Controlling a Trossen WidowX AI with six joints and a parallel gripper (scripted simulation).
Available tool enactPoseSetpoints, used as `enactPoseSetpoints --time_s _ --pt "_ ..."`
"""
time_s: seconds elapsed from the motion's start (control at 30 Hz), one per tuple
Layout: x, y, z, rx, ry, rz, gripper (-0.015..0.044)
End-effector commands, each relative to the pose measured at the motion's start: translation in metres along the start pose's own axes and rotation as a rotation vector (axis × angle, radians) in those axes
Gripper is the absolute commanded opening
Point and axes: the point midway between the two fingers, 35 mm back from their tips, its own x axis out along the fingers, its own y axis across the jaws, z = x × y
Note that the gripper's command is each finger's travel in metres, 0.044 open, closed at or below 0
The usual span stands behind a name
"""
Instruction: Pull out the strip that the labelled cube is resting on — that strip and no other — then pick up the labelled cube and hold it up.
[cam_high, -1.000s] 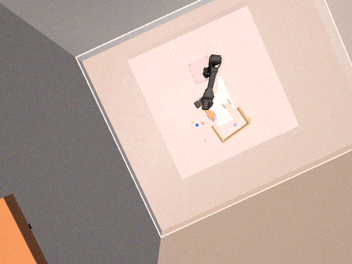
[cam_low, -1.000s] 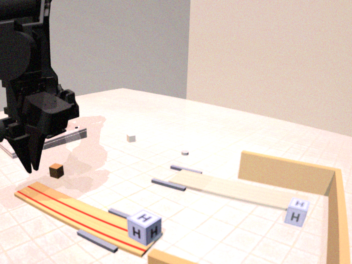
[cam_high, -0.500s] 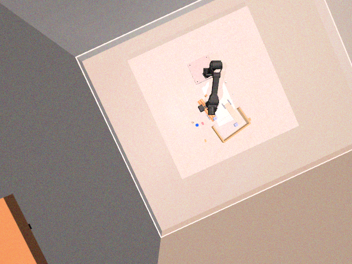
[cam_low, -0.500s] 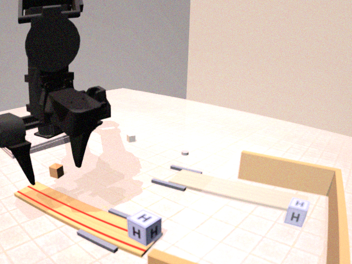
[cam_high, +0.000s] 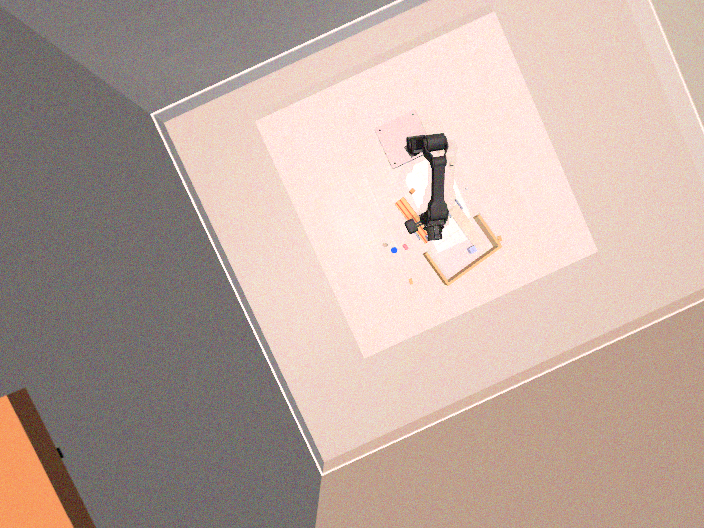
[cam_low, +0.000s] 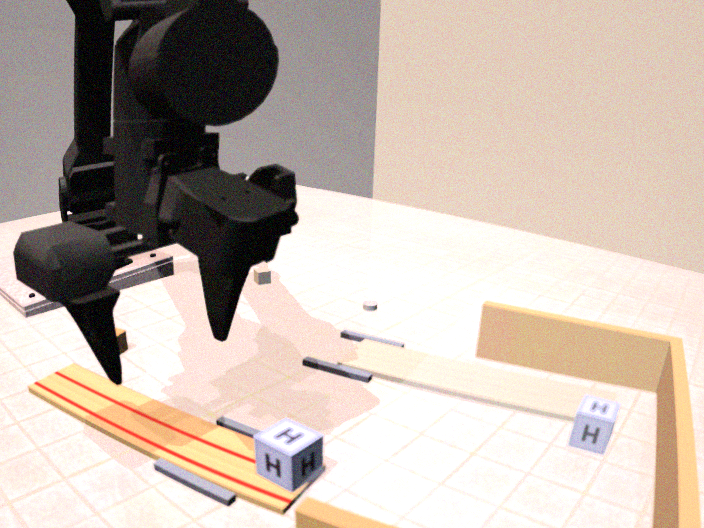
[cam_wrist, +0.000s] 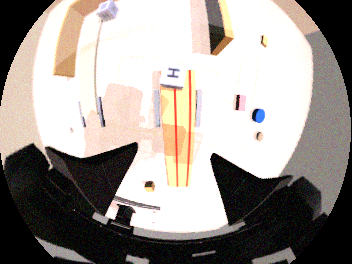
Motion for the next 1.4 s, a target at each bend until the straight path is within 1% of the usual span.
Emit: enactPoseSetpoints --time_s 0.0,0.67,0.9,1.37 --pt "-0.001 0.003 0.015 0.003 0.004 -0.001 0.044" --pt "-0.006 0.017 0.089 0.003 -0.003 0.0 0.044" --pt "0.002 0.017 0.09 0.003 -0.003 0.0 0.0256" --pt "0.025 0.017 0.09 0.003 -0.003 0.0 0.025"
